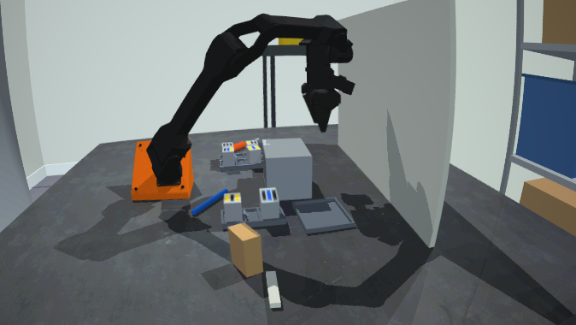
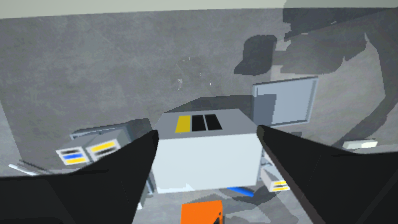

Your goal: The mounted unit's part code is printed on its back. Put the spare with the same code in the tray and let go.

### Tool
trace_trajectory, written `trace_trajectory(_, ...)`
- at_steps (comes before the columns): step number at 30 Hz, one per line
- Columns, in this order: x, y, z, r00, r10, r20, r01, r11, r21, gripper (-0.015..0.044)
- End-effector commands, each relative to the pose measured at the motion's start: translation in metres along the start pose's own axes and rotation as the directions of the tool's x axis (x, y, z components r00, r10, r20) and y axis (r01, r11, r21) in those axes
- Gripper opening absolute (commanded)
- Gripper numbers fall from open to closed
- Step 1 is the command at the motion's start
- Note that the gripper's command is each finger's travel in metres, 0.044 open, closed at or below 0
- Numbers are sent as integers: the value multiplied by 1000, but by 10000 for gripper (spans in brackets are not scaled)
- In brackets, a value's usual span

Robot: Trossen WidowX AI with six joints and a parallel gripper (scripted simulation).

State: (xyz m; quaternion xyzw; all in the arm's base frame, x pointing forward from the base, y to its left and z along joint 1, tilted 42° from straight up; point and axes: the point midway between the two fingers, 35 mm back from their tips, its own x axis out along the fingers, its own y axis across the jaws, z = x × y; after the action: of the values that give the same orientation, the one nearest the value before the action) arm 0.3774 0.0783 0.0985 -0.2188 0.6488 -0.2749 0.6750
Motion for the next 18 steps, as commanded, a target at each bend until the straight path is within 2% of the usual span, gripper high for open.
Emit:
trace_trajectory(1,0,-1,2,1000,-3,3,3,1000,-7,440)
trace_trajectory(8,0,1,1,1000,-3,3,3,1000,-28,440)
trace_trajectory(10,-1,20,-3,1000,2,3,-2,982,-191,440)
trace_trajectory(12,-2,49,-12,1000,8,2,-6,903,-429,440)
trace_trajectory(15,-2,91,-28,1000,13,1,-8,683,-731,440)
trace_trajectory(18,-1,116,-41,1000,14,-1,-8,493,-870,440)
